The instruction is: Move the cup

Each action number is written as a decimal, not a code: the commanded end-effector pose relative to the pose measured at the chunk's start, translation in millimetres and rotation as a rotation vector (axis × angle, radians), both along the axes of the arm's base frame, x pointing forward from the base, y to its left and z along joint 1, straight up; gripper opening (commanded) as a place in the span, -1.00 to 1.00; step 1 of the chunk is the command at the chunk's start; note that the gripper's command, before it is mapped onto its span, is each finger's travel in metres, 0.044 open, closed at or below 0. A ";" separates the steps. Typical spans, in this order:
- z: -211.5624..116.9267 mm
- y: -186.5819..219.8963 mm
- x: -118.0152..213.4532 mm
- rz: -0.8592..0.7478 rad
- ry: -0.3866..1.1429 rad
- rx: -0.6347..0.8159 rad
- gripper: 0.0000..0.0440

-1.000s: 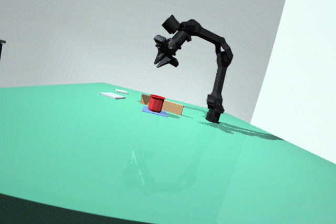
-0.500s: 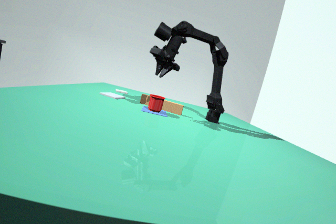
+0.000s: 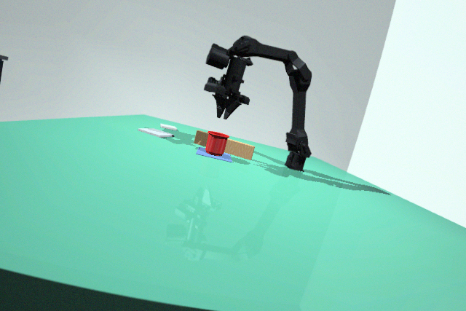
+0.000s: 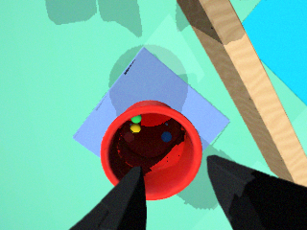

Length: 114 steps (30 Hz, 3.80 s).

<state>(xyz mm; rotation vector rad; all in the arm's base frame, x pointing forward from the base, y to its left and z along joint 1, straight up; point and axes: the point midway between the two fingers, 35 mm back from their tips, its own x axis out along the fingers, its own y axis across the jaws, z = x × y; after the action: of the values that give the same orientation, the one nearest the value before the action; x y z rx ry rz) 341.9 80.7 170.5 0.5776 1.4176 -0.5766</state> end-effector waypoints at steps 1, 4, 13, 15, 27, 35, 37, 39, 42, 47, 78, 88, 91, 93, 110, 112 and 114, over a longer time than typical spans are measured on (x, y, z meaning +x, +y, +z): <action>-13.1 -1.7 -3.4 -0.009 0.039 -0.021 -0.29; -23.7 -2.4 -4.8 -0.016 0.062 -0.033 -0.27; -57.3 -4.5 -8.0 -0.024 0.115 -0.064 -0.23; -65.4 -5.0 -8.7 -0.022 0.125 -0.068 -0.22; -110.7 -7.1 -14.1 0.047 0.163 -0.077 -0.59; -108.8 -10.9 -13.8 0.074 0.148 -0.082 -1.00; -105.5 -11.6 -12.9 0.070 0.141 -0.081 -1.00; -101.9 -12.3 -12.2 0.065 0.134 -0.080 -1.00; -95.5 -13.4 -12.1 0.054 0.125 -0.075 -1.00; -82.0 -17.4 -13.8 0.020 0.110 -0.066 -1.00; -12.7 -91.5 -2.6 -0.235 -0.067 -0.021 -1.00; -16.2 -122.0 -6.1 -0.295 -0.100 -0.029 -1.00; -19.5 -130.2 -8.0 -0.310 -0.107 -0.033 -1.00; -22.0 -135.5 -9.6 -0.321 -0.110 -0.035 -1.00; -52.5 -168.8 -29.1 -0.392 -0.120 -0.051 -1.00; -57.2 -170.9 -32.2 -0.398 -0.119 -0.052 -1.00; -62.1 -172.4 -35.5 -0.404 -0.118 -0.052 -1.00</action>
<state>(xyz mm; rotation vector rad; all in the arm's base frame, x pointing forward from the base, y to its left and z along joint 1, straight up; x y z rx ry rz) 311.0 -90.0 113.6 0.8541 1.1735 -0.8739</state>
